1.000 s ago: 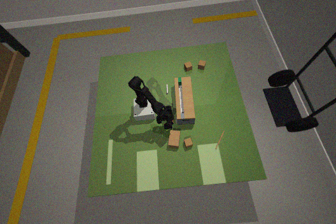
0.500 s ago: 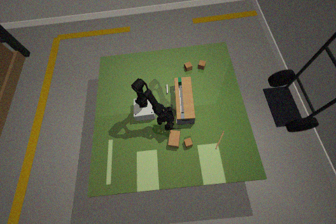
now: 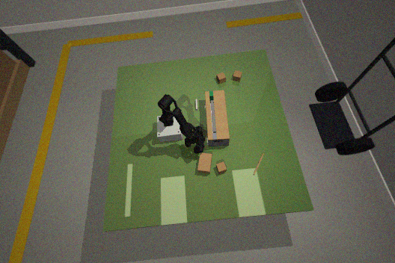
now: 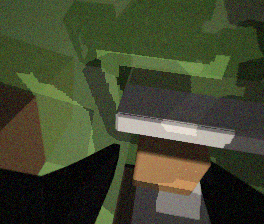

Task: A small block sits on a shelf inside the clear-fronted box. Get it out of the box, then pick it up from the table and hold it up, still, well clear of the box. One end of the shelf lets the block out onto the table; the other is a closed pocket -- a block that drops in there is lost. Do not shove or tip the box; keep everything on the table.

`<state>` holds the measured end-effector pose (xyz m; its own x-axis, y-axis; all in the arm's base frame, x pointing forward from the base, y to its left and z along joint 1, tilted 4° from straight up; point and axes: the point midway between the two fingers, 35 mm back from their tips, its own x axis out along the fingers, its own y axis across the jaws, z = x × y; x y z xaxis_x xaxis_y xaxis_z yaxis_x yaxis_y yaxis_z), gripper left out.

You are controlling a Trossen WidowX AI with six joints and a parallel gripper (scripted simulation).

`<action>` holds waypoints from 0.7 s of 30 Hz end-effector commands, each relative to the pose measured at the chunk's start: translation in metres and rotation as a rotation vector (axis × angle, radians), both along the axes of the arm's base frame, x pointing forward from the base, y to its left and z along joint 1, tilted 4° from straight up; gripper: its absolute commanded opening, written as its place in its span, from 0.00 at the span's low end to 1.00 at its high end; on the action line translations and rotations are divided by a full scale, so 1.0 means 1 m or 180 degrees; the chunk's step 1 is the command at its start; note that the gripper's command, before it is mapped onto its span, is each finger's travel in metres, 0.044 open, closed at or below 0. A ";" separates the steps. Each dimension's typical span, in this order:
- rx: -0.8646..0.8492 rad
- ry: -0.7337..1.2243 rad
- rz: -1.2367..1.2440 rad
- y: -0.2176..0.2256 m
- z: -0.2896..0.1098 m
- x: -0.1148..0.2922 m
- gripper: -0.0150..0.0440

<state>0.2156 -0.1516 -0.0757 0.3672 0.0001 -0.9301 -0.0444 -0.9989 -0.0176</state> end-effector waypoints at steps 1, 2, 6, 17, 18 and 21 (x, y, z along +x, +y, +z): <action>0.0022 0.0010 -0.0008 0.002 -0.003 -0.001 0.56; 0.0022 0.0010 -0.0008 0.002 -0.003 -0.001 0.51; 0.0022 0.0010 -0.0008 0.002 -0.003 -0.001 0.37; 0.0016 0.0003 -0.0004 -0.002 0.026 0.003 0.25; 0.0015 0.0002 -0.0003 -0.002 0.030 0.003 0.25; 0.0012 0.0000 0.0000 -0.002 0.042 0.004 0.25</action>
<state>0.2171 -0.1511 -0.0485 0.3607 0.0148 -0.9326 -0.0442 -0.9985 -0.0329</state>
